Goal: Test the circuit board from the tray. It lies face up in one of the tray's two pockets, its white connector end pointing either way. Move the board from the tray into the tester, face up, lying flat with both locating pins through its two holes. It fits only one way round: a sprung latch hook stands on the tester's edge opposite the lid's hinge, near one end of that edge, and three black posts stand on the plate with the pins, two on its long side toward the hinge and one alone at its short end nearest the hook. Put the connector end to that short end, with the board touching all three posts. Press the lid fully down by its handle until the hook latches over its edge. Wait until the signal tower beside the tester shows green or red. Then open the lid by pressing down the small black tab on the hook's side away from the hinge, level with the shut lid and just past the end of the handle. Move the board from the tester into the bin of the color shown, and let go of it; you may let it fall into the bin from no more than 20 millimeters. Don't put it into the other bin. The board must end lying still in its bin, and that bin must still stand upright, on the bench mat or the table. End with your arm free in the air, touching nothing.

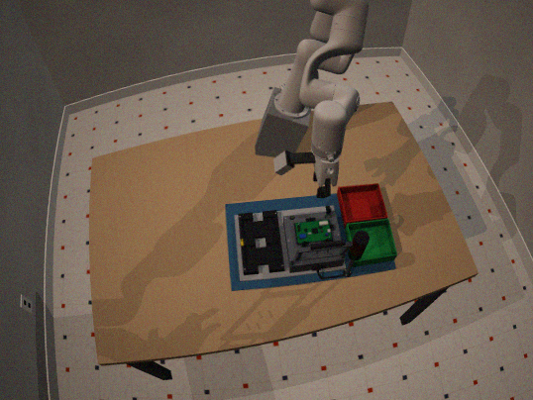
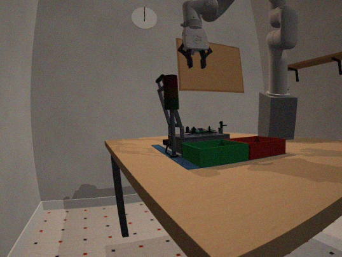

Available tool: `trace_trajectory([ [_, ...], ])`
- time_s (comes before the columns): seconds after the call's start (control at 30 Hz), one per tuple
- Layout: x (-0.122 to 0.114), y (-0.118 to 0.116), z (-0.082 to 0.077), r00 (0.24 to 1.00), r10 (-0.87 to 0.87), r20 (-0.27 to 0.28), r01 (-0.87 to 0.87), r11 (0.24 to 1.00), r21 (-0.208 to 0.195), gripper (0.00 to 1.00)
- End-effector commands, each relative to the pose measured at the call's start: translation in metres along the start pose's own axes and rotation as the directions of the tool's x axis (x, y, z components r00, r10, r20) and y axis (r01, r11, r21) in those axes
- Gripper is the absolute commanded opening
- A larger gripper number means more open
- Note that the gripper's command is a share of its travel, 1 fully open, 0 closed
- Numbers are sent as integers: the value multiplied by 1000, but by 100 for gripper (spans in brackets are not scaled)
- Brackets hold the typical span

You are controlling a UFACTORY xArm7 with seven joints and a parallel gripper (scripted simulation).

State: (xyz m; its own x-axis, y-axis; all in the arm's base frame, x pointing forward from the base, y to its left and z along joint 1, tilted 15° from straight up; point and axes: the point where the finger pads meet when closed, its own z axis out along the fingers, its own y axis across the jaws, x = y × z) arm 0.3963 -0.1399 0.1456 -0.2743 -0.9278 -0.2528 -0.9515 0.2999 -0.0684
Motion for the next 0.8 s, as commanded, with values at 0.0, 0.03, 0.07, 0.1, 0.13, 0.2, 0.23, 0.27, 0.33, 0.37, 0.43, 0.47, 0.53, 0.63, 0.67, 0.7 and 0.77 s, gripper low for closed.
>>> trace_trajectory([
  [0.0,0,-2,-2,1000,0,-1,0,1000,5,51],
  [0.03,0,-2,-2,1000,0,-1,0,1000,5,51],
  [0.07,0,-2,-2,1000,0,-1,0,1000,5,51],
  [0.1,0,-3,-2,1000,0,-1,0,1000,5,51],
  [0.13,0,-6,-2,1000,0,-1,0,1000,5,51],
  [0.2,0,-9,-2,1000,0,-1,0,1000,5,51],
  [0.23,0,-9,-2,1000,0,-1,0,1000,5,51],
  [0.27,0,-14,-2,1000,0,-1,0,1000,5,51],
  [0.33,0,-27,-2,1000,0,-1,0,1000,5,51],
  [0.37,0,-35,-2,1000,0,-1,0,1000,5,51],
  [0.43,0,-54,-2,1000,0,-1,0,1000,5,51],
  [0.47,0,-64,-2,1000,0,-1,0,1000,5,51],
  [0.53,0,-82,-2,1000,0,-1,0,1000,5,51],
  [0.63,0,-107,-2,1000,0,-1,0,1000,5,51],
  [0.67,0,-115,-3,1000,0,-1,0,1000,5,51],
  [0.7,0,-122,-3,1000,0,-1,0,1000,5,51],
  [0.77,0,-129,-3,1000,0,-1,0,1000,5,51],
])
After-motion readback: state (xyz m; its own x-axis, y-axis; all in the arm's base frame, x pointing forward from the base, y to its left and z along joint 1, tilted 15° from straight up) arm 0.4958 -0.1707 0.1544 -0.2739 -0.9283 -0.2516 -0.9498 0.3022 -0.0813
